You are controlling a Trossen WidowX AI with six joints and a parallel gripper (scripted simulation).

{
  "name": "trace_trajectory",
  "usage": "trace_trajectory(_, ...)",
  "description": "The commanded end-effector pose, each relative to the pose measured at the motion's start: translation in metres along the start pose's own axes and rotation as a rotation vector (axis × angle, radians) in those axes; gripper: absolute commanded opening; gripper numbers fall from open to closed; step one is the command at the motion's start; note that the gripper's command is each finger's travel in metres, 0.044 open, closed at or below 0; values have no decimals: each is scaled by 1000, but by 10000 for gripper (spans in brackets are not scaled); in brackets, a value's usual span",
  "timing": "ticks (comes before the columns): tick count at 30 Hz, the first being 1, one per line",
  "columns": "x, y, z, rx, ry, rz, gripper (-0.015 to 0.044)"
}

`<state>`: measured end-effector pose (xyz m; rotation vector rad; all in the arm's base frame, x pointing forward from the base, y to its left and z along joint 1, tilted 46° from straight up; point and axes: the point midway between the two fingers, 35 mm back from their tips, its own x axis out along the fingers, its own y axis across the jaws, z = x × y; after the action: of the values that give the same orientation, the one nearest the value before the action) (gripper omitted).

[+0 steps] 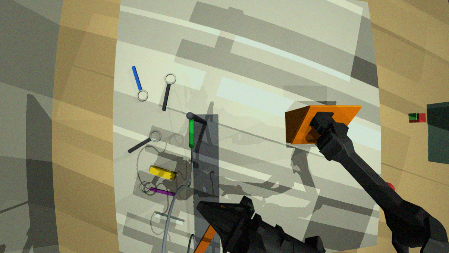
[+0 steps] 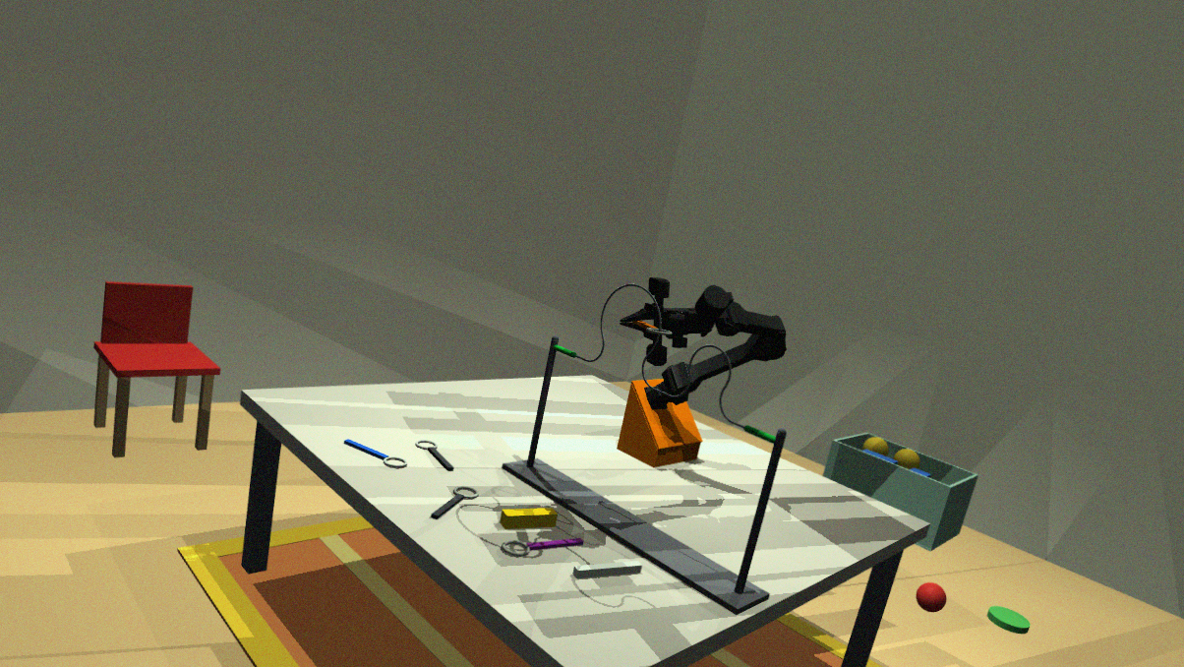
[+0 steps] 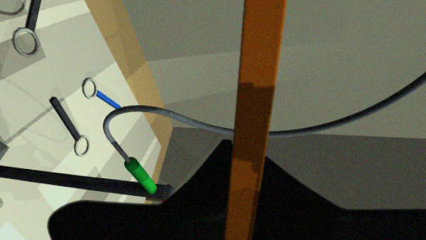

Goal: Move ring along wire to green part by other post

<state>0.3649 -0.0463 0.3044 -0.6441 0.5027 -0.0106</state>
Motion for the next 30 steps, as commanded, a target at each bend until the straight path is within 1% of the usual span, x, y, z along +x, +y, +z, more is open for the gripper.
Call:
trace_trajectory(1, 0, 1, 1, 50, -8, 25, -150)
trace_trajectory(30, 0, 13, 3, 364, -46, 201, -150)
